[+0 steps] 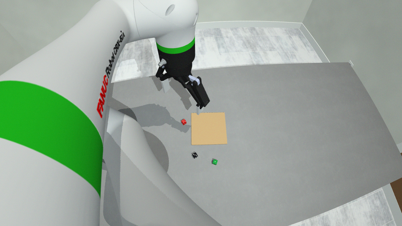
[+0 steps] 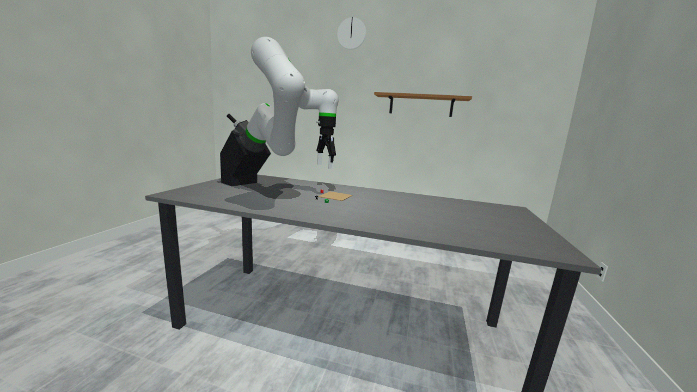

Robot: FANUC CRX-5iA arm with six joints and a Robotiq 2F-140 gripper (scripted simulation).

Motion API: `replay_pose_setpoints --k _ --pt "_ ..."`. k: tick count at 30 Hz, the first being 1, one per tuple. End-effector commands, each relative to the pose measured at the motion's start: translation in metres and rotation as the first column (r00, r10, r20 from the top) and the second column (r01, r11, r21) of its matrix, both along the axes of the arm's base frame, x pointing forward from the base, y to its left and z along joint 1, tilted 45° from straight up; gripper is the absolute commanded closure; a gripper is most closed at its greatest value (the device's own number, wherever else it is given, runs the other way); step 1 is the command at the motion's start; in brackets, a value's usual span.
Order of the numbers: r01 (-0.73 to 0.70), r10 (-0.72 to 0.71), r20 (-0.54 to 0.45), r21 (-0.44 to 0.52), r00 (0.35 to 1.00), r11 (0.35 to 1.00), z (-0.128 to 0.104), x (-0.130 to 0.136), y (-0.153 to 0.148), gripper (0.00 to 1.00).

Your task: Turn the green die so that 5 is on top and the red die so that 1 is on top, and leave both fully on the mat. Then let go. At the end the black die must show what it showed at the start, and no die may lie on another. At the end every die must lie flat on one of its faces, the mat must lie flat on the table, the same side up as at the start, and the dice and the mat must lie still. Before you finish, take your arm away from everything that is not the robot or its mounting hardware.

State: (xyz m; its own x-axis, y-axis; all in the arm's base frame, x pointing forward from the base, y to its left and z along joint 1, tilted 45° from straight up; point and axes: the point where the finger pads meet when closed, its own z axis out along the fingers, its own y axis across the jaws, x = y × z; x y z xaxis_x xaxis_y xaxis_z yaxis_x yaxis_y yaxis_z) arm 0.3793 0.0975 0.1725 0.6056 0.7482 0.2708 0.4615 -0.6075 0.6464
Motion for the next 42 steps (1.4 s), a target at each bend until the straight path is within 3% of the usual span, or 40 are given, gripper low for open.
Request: replay_pose_setpoints --k 1,10,16,20,23,24,30,33,42 --pt "0.0 0.0 0.0 0.0 1.0 1.0 0.001 -0.001 0.0 0.0" --pt "-0.064 0.061 -0.072 -0.041 0.996 0.997 0.022 0.023 -0.048 0.0" --pt "-0.085 0.08 -0.084 -0.053 0.993 0.995 0.03 0.029 -0.063 0.0" --pt "-0.128 0.12 -0.099 -0.08 0.988 0.988 0.049 0.04 -0.097 0.0" --pt "-0.128 0.12 -0.099 -0.08 0.988 0.988 0.049 0.04 -0.097 0.0" --pt "-0.149 0.139 -0.101 -0.096 0.985 0.984 0.059 0.044 -0.114 0.0" --pt "-0.167 0.156 -0.101 -0.114 0.983 0.979 0.069 0.047 -0.131 0.0" --pt "-0.195 0.182 -0.098 -0.148 0.978 0.97 0.087 0.051 -0.159 0.0" --pt "-0.214 0.2 -0.094 -0.181 0.975 0.96 0.102 0.051 -0.182 0.0"
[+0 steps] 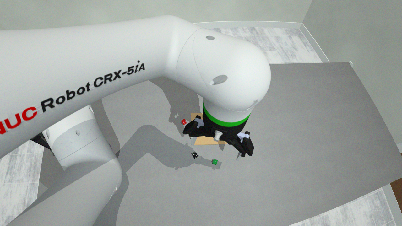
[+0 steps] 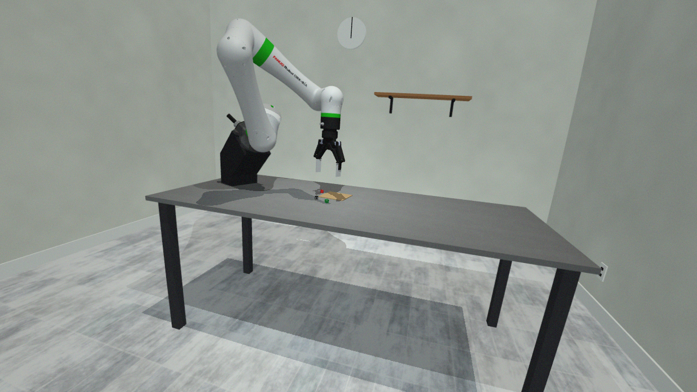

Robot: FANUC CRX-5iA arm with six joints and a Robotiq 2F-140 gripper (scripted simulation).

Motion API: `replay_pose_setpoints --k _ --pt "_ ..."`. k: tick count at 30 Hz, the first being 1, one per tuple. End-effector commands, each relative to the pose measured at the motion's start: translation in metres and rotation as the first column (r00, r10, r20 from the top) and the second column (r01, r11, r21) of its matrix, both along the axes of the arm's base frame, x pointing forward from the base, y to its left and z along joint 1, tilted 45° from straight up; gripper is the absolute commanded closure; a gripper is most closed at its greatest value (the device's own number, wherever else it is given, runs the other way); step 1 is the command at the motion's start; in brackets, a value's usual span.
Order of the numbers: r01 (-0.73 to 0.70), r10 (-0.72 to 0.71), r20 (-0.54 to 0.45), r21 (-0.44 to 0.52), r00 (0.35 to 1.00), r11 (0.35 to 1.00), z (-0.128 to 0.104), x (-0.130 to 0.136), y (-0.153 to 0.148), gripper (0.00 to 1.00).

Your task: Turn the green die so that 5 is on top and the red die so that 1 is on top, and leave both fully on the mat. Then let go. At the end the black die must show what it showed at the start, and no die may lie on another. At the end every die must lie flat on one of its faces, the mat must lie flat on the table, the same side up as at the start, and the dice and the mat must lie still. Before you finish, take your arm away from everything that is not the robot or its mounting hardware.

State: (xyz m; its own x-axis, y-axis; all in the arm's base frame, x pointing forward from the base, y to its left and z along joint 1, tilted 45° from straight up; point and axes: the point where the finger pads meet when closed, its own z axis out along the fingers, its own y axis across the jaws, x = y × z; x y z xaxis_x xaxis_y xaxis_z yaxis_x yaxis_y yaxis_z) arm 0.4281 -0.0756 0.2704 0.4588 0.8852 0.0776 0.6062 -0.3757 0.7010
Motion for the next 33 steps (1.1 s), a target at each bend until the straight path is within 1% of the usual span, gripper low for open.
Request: replay_pose_setpoints --k 1,22,26,30,31,32,33 --pt "-0.016 0.016 -0.004 -0.003 1.0 1.0 0.0046 0.0026 -0.0084 0.0" --pt "-0.002 0.002 0.001 0.009 1.0 1.0 0.0045 0.0028 -0.0085 0.0" --pt "0.055 -0.056 0.021 0.063 0.998 0.997 0.0038 0.0036 -0.0086 0.0" --pt "0.165 -0.177 0.052 0.173 0.983 0.971 0.0026 0.0053 -0.0089 0.0" --pt "0.167 -0.179 0.053 0.175 0.982 0.97 0.0025 0.0053 -0.0089 0.0" --pt "0.199 -0.216 0.059 0.209 0.975 0.957 0.0022 0.0058 -0.009 0.0" --pt "0.203 -0.22 0.06 0.213 0.974 0.956 0.0021 0.0059 -0.009 0.0"
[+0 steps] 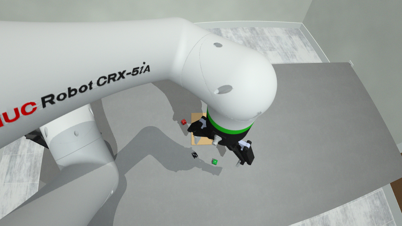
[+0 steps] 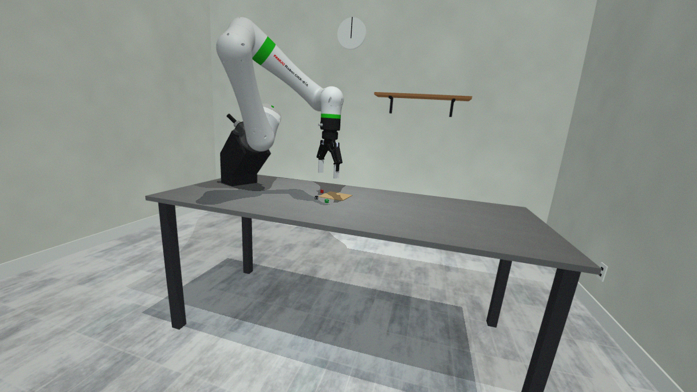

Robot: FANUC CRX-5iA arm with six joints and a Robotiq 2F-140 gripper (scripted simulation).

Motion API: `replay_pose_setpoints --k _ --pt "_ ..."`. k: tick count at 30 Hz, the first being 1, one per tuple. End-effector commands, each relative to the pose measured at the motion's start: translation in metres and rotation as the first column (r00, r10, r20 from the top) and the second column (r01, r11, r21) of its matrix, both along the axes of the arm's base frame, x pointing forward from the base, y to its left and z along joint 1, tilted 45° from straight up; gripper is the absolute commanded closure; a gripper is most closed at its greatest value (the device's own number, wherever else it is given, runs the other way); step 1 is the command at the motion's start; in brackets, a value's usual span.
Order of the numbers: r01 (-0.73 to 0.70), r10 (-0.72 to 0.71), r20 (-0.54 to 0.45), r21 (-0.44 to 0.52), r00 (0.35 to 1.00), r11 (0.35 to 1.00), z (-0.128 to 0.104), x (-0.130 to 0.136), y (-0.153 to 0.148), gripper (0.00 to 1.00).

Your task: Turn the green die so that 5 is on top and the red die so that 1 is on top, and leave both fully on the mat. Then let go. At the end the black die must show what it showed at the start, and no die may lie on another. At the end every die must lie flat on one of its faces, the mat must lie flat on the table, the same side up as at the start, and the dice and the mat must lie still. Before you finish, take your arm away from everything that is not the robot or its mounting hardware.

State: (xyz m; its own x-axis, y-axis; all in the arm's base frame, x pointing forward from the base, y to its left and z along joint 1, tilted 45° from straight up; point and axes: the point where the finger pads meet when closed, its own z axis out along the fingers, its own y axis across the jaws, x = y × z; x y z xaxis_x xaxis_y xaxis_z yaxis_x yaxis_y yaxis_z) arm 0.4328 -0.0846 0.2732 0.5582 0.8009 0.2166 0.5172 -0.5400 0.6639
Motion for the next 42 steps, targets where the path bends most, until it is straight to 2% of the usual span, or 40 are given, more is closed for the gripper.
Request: replay_pose_setpoints --k 1,4,6,8,13,18,19,20,24,25,29,35,36,38,40,41,42 --pt "0.126 -0.131 0.043 0.109 0.99 0.986 -0.001 0.002 0.0 0.0" --pt "0.175 -0.186 0.055 0.159 0.981 0.972 -0.002 0.002 0.0 0.0" --pt "0.175 -0.186 0.055 0.159 0.981 0.972 -0.002 0.002 0.0 0.0" --pt "0.253 -0.276 0.069 0.243 0.959 0.936 -0.003 0.004 0.0 0.0" --pt "0.316 -0.355 0.074 0.316 0.932 0.895 -0.004 0.005 -0.001 0.0" --pt "0.405 -0.477 0.069 0.431 0.876 0.806 -0.005 0.007 -0.001 0.0" --pt "0.405 -0.477 0.069 0.432 0.876 0.806 -0.005 0.007 -0.001 0.0" --pt "0.432 -0.517 0.063 0.469 0.854 0.77 -0.006 0.007 -0.001 0.0" --pt "0.446 -0.539 0.059 0.49 0.84 0.749 -0.006 0.007 -0.001 0.0" --pt "0.482 -0.599 0.045 0.547 0.8 0.684 -0.007 0.008 -0.001 0.0" --pt "0.512 -0.656 0.025 0.603 0.754 0.612 -0.007 0.009 -0.002 0.0" --pt "0.552 -0.753 -0.028 0.698 0.657 0.456 -0.009 0.011 -0.002 0.0" --pt "0.554 -0.758 -0.032 0.703 0.651 0.446 -0.009 0.011 -0.002 0.0" --pt "0.562 -0.791 -0.058 0.736 0.609 0.378 -0.01 0.012 -0.002 0.0" --pt "0.562 -0.791 -0.058 0.736 0.609 0.378 -0.01 0.012 -0.002 0.0" --pt "0.564 -0.801 -0.067 0.746 0.594 0.355 -0.01 0.012 -0.002 0.0" --pt "0.565 -0.832 -0.1 0.777 0.546 0.277 -0.011 0.013 -0.003 0.0"
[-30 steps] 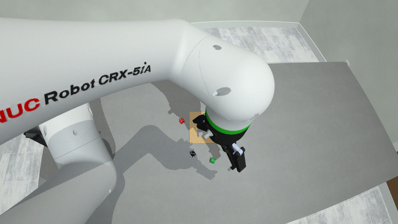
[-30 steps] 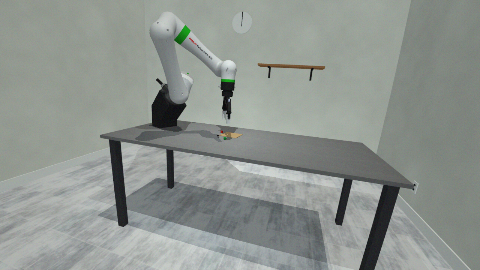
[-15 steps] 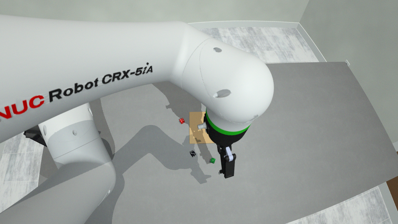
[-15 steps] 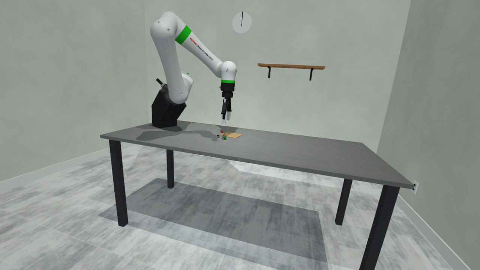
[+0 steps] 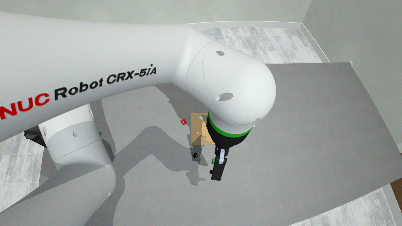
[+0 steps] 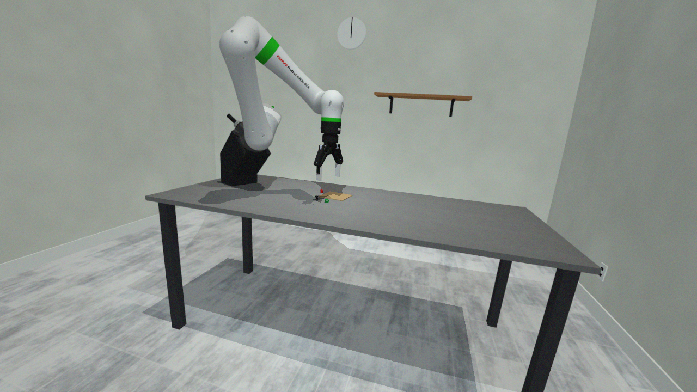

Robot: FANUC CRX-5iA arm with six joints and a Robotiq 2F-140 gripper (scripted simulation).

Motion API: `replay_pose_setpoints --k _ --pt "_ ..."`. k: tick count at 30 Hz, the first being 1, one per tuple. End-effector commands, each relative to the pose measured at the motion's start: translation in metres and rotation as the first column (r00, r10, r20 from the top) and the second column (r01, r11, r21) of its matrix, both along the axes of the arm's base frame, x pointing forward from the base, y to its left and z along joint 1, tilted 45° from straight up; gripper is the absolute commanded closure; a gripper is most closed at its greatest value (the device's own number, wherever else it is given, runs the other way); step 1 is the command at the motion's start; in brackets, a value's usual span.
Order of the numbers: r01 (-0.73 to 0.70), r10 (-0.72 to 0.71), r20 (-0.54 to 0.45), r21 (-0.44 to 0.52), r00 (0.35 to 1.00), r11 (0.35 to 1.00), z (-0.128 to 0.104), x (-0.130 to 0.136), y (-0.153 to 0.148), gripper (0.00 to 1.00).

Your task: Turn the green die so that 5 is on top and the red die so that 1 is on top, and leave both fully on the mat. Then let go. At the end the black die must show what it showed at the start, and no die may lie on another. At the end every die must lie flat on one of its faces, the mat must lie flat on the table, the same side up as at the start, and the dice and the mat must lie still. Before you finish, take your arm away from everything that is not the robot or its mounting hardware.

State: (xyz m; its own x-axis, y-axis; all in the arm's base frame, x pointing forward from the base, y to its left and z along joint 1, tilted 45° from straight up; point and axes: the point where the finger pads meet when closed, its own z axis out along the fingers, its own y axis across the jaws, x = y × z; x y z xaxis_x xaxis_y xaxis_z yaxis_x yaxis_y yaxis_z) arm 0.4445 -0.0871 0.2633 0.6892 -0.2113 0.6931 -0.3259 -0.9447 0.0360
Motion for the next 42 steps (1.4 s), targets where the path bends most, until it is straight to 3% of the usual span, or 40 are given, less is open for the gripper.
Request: replay_pose_setpoints --k 1,9,13,15,17,23,30,32,34,38,42 --pt "0.127 -0.132 0.045 0.098 0.99 0.987 -0.001 0.002 0.0 0.0" --pt "0.261 -0.285 0.071 0.24 0.956 0.935 -0.003 0.004 -0.001 0.0" --pt "0.344 -0.389 0.076 0.337 0.918 0.876 -0.004 0.005 -0.001 0.0" --pt "0.344 -0.389 0.076 0.337 0.918 0.876 -0.004 0.005 -0.001 0.0" --pt "0.401 -0.467 0.071 0.411 0.881 0.819 -0.005 0.006 -0.001 0.0" --pt "0.463 -0.561 0.056 0.5 0.826 0.732 -0.007 0.007 -0.002 0.0" --pt "0.536 -0.694 0.008 0.63 0.719 0.562 -0.009 0.01 -0.002 0.0" --pt "0.536 -0.694 0.008 0.63 0.719 0.562 -0.009 0.01 -0.002 0.0" --pt "0.557 -0.749 -0.024 0.684 0.662 0.47 -0.01 0.011 -0.003 0.0" --pt "0.568 -0.786 -0.053 0.721 0.616 0.397 -0.011 0.011 -0.003 0.0" --pt "0.573 -0.836 -0.105 0.772 0.539 0.273 -0.012 0.013 -0.003 0.0"
